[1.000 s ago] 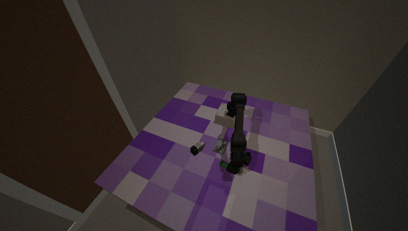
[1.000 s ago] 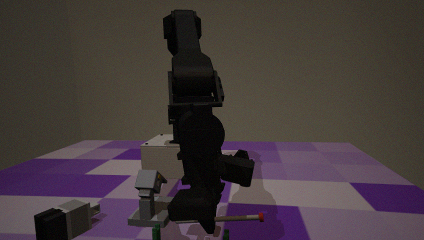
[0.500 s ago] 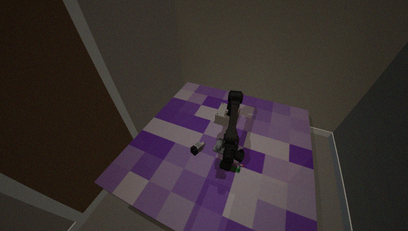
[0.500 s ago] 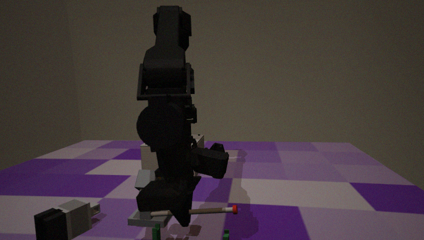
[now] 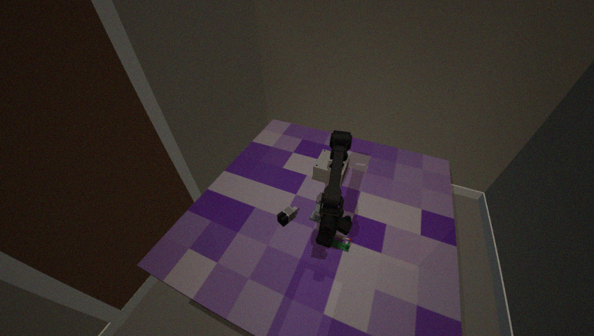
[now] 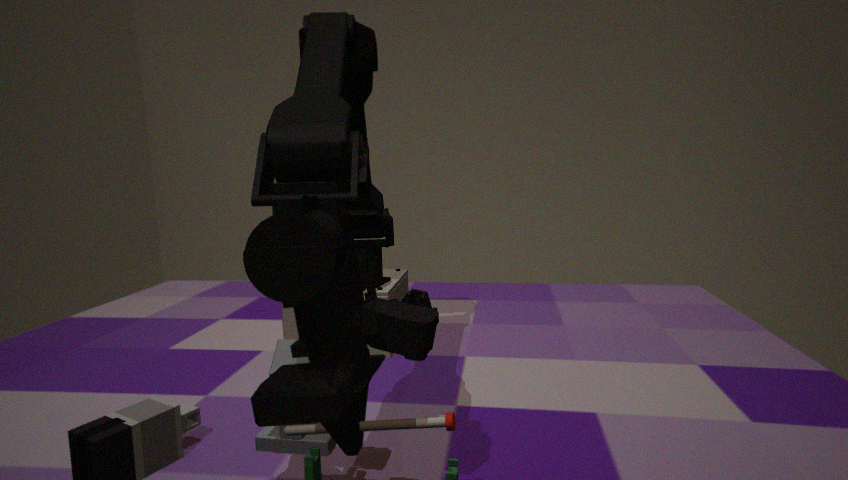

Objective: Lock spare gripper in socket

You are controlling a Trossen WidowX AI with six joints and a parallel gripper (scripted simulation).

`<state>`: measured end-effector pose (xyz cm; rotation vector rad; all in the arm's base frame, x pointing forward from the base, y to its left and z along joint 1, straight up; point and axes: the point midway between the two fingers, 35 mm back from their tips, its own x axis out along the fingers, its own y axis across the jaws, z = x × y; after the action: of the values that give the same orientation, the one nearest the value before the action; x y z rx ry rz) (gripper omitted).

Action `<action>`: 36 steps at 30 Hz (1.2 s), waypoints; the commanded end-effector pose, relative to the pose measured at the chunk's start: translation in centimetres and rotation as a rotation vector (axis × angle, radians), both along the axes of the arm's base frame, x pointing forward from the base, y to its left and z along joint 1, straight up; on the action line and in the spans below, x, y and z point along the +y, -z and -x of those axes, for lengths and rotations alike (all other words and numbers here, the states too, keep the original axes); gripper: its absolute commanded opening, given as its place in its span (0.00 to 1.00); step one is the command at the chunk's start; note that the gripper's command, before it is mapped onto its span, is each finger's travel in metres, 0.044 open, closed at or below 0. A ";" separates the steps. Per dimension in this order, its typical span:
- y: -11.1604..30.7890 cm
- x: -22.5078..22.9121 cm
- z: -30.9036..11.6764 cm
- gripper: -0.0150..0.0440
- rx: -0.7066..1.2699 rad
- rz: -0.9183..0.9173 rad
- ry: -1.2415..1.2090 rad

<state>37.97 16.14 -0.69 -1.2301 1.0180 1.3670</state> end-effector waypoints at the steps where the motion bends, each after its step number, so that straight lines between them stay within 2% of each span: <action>1: 0.7 0.0 0.1 0.25 0.001 0.000 -0.004; 19: 3.3 0.0 0.0 0.25 -0.006 -0.002 -0.002; 36: 3.5 0.0 0.1 0.25 -0.006 -0.002 -0.004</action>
<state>37.96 16.14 -3.56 -1.2339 1.0058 1.3601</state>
